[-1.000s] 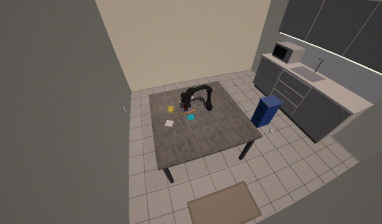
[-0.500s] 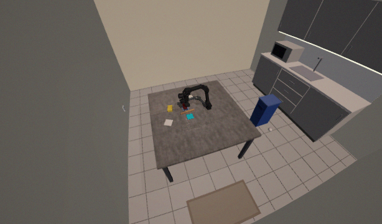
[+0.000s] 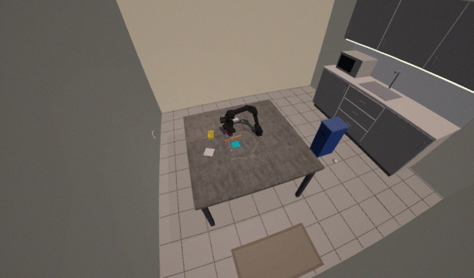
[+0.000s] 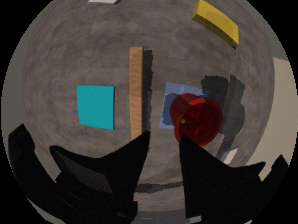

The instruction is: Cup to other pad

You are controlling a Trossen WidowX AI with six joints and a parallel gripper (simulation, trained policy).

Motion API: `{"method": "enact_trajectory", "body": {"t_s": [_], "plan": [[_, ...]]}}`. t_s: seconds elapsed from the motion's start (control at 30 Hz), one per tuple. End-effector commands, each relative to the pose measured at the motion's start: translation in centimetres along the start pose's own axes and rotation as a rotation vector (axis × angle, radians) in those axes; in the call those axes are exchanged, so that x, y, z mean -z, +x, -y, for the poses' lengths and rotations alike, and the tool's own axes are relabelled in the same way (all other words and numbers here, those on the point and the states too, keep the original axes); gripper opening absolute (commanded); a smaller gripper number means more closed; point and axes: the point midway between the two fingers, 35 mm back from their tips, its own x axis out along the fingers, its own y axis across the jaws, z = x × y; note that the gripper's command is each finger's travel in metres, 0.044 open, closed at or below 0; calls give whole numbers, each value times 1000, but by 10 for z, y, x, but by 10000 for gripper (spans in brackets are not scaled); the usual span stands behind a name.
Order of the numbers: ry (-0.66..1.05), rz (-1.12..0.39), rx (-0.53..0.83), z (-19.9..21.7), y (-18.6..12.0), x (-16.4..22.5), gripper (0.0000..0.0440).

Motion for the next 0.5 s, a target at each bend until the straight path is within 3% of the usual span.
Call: {"method": "enact_trajectory", "body": {"t_s": [0.0,0.47], "plan": [[-19,-25,4,6,12,3,150],[-115,-85,-18,17,66,9,173]]}}
